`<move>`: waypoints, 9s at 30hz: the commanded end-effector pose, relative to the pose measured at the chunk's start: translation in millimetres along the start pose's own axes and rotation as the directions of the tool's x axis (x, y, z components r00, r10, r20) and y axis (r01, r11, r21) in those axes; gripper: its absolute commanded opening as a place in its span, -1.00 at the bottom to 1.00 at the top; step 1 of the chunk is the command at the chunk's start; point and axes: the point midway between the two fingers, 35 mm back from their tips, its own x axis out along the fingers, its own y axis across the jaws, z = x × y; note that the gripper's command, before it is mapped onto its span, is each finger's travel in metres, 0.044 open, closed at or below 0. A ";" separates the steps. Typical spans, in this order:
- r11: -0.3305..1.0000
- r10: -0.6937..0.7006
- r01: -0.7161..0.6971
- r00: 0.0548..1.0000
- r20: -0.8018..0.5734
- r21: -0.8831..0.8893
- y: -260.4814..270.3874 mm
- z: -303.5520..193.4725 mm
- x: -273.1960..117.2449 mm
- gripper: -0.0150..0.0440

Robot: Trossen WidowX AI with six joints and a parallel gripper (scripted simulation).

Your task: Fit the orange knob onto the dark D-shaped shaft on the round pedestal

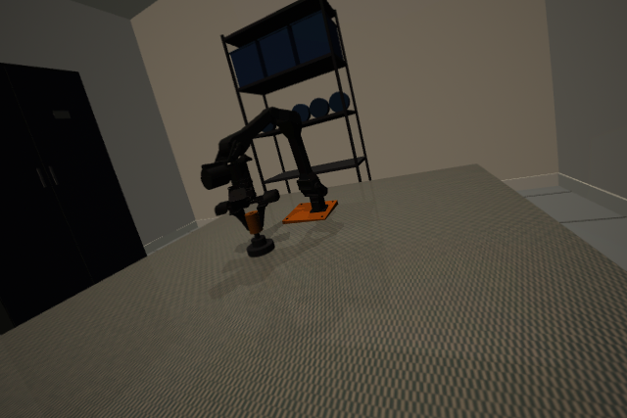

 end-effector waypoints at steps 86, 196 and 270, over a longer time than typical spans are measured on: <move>0.963 0.001 0.000 1.000 0.004 -0.269 0.6 -0.2 -1.3 -0.49; 0.621 0.001 0.002 1.000 0.004 -0.784 -0.4 1.0 -0.5 -0.49; 0.445 0.001 0.003 1.000 0.004 -0.896 -3.5 4.8 2.8 -0.49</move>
